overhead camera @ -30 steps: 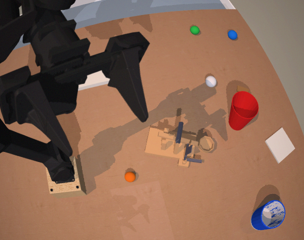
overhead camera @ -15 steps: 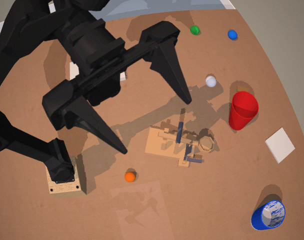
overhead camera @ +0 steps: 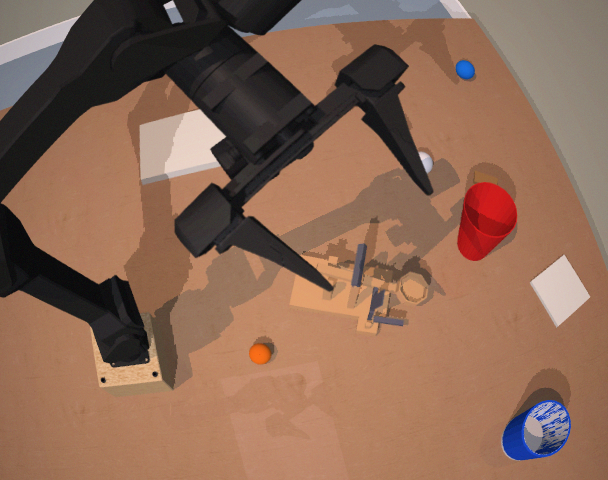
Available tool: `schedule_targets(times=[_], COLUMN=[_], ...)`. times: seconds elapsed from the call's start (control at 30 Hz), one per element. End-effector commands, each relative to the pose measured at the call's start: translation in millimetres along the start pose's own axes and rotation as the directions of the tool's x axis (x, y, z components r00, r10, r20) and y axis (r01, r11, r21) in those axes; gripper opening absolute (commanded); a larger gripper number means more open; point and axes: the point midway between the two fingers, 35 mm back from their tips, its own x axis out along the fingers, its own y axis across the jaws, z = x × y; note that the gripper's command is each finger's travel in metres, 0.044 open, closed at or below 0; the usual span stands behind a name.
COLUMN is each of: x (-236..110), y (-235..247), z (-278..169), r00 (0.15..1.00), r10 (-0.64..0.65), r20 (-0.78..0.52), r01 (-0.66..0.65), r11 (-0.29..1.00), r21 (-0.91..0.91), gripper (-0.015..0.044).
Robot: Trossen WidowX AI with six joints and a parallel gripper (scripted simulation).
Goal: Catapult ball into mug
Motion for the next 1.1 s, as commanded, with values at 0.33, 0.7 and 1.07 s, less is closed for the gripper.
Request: schedule_targets(times=[0.33, 0.7, 1.07], x=[21.5, 33.1, 41.0], y=[-21.4, -30.2, -33.2], z=[64.1, 112.5, 160.9], r00=[0.982, 0.943, 0.883], r10=[-0.005, 0.012, 0.046], r20=[0.19, 0.332, 0.467], r01=[-0.059, -0.202, -0.394], r11=[0.942, 0.814, 0.613], r21=[0.331, 0.545, 0.685], gripper=[0.044, 0.044, 0.044])
